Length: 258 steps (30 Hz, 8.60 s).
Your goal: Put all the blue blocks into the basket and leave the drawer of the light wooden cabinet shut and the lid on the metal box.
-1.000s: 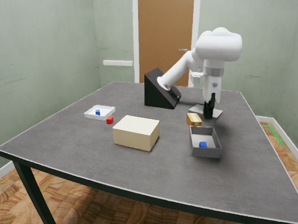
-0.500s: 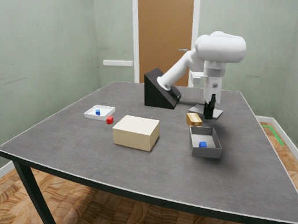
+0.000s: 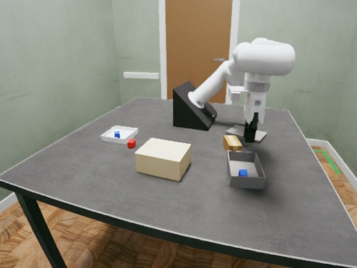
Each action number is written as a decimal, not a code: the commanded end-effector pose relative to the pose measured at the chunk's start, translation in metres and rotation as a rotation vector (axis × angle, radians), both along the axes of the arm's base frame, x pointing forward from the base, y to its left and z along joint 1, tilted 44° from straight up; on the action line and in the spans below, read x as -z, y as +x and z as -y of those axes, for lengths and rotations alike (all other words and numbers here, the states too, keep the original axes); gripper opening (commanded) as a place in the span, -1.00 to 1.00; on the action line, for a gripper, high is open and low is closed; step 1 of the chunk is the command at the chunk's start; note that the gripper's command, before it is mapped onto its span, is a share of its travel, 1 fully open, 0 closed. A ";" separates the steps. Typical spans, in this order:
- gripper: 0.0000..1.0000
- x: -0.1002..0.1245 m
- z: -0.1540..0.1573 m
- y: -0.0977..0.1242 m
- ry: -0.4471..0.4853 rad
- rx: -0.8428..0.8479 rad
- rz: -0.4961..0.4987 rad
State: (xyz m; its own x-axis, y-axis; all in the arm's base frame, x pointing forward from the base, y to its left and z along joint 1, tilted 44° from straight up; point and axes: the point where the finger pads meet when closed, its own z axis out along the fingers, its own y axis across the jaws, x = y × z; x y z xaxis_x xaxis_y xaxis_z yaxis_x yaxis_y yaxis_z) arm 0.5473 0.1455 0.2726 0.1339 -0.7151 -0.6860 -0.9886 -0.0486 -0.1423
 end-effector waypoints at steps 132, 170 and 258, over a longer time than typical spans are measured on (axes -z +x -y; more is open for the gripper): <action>0.35 0.085 -0.085 0.011 0.000 0.001 0.003; 0.35 0.093 -0.093 0.012 0.000 0.001 0.003; -1.00 0.100 -0.099 0.013 0.000 0.001 0.003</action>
